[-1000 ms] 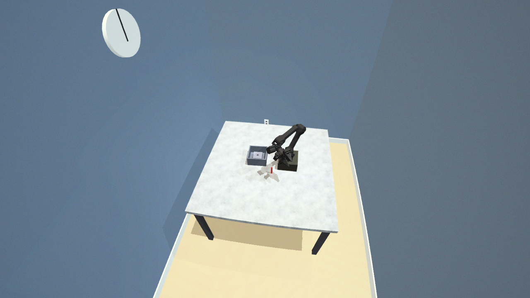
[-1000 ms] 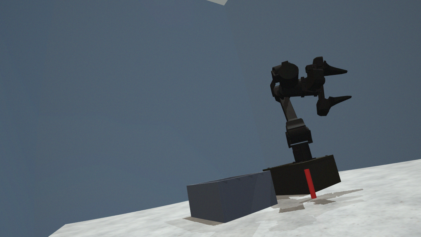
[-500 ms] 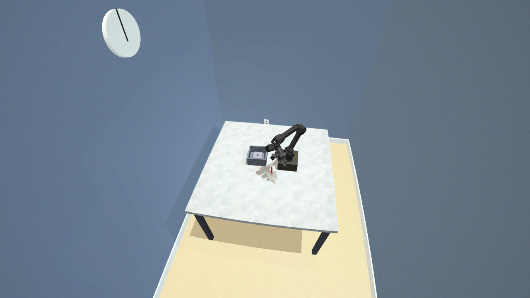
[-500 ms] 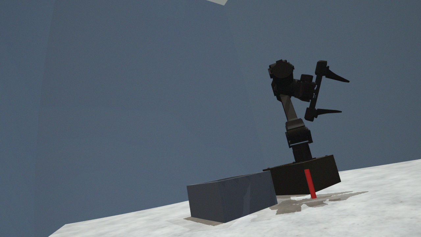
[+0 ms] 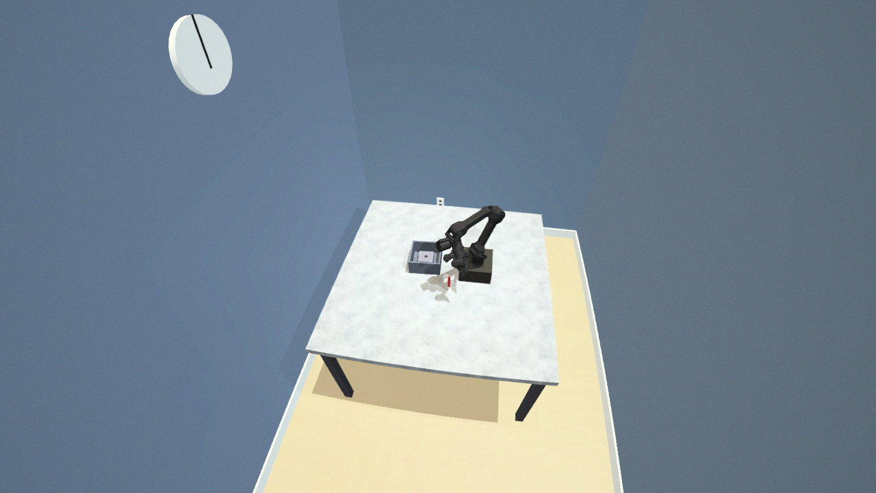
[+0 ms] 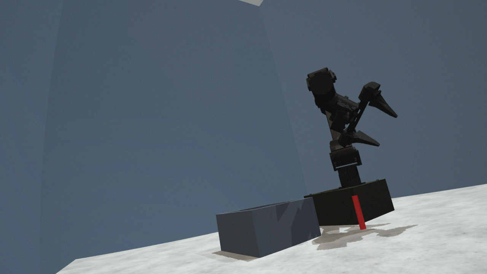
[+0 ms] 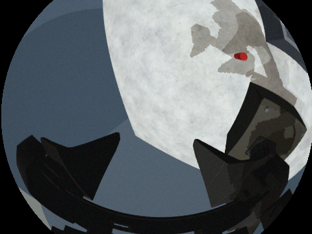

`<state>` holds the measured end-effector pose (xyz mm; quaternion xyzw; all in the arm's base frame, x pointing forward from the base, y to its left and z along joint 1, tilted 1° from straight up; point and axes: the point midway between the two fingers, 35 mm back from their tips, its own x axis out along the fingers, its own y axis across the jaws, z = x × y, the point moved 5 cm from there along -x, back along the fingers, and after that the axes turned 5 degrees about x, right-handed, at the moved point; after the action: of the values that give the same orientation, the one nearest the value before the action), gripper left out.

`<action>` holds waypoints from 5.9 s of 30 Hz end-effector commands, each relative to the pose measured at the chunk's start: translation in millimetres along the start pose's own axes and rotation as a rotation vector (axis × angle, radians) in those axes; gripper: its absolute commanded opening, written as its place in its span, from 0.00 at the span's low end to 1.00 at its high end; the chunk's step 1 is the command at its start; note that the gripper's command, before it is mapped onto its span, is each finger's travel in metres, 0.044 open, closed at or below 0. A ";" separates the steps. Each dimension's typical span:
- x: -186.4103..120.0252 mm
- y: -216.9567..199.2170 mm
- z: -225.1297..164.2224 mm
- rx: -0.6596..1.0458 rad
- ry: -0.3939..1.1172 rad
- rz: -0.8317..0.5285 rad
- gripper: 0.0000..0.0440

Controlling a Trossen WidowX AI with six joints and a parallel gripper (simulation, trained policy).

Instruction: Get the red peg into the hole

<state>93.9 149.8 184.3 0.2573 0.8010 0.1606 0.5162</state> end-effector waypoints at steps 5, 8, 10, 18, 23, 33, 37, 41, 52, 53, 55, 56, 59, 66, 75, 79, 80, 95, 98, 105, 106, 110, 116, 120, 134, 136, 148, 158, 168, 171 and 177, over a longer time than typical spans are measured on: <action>-1.5 -14.2 18.7 0.242 -0.101 -0.146 1.00; -1.7 -19.8 24.8 0.324 -0.136 -0.198 1.00; -1.6 -23.6 28.9 0.378 -0.160 -0.233 1.00; 1.3 -38.6 48.1 0.584 -0.260 -0.385 1.00; 6.7 -45.8 62.3 0.680 -0.320 -0.471 1.00; 23.6 -54.1 90.7 0.750 -0.413 -0.572 1.00; 31.6 -56.5 100.9 0.750 -0.443 -0.592 1.00; 40.1 -59.2 110.0 0.742 -0.470 -0.604 1.00; 69.1 -76.1 130.7 0.717 -0.537 -0.616 1.00; 71.5 -78.0 132.4 0.715 -0.543 -0.616 1.00; 75.9 -81.8 135.5 0.709 -0.553 -0.617 1.00; 77.9 -83.5 136.9 0.706 -0.557 -0.618 1.00; 83.4 -88.6 140.5 0.699 -0.566 -0.622 0.93; 96.6 -102.9 144.2 0.707 -0.563 -0.652 0.53; 104.3 -113.6 144.2 0.724 -0.536 -0.717 0.00; 97.5 -108.5 147.3 0.712 -0.563 -0.730 0.00; 95.0 -106.1 148.2 0.708 -0.571 -0.730 0.00; 40.6 -70.3 155.8 0.686 -0.685 -0.707 0.00; 27.2 -64.0 156.8 0.686 -0.707 -0.704 0.00; -6.9 -50.3 161.2 0.708 -0.768 -0.681 0.00; -11.9 -48.9 162.1 0.714 -0.777 -0.676 0.00; -31.5 -46.3 166.0 0.748 -0.812 -0.661 0.00; -57.0 -53.1 176.0 0.809 -0.856 -0.636 0.00; -72.3 -61.5 184.4 0.845 -0.876 -0.622 0.00; -104.5 -109.0 222.2 0.897 -0.876 -0.585 0.00; -106.9 -115.6 228.3 0.891 -0.870 -0.575 0.00; -106.0 -150.8 258.3 0.809 -0.804 -0.529 0.00; -89.0 -171.3 271.7 0.763 -0.711 -0.505 0.39; -113.3 -170.0 286.9 0.707 -0.706 -0.495 0.57; -120.0 -167.3 294.1 0.709 -0.699 -0.472 0.73; -134.4 -160.9 310.5 0.702 -0.694 -0.422 1.00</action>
<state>366.7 -60.0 69.0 0.2714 0.6249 -0.3324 0.6522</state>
